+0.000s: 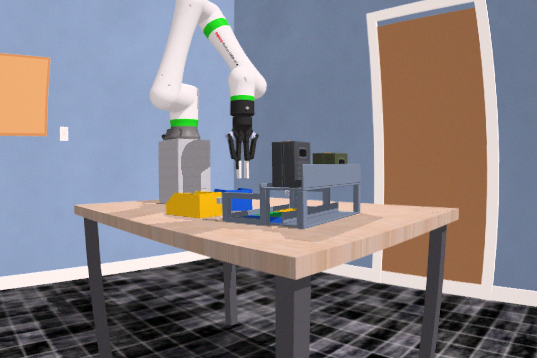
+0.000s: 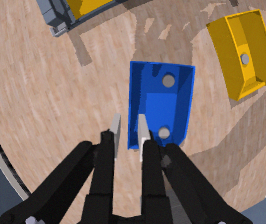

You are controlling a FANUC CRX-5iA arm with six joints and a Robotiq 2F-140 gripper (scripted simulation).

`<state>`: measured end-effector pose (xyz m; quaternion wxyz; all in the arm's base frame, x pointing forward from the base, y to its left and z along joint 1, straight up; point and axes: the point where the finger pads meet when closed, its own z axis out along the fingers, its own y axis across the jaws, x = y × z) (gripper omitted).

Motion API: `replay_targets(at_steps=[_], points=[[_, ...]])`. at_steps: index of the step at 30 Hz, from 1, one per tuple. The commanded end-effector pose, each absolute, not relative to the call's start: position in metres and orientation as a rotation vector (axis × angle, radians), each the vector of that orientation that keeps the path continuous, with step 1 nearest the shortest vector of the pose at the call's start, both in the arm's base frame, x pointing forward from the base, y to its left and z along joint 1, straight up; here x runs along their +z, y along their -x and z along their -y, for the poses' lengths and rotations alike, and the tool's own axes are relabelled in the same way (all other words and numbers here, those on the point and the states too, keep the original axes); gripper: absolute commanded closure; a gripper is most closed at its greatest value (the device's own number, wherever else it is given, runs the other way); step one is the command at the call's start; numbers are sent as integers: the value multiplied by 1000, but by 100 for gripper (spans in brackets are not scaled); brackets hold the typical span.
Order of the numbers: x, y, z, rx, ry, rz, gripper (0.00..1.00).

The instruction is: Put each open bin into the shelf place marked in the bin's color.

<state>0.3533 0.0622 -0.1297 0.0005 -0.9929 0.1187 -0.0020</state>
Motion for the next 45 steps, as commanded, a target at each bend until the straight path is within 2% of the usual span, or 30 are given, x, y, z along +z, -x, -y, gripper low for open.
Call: replay_targets(at_steps=[1, 45], points=[[-138, -354, -62, -7, 3118, -373, 85], [-156, -354, -62, -7, 3118, -373, 85]])
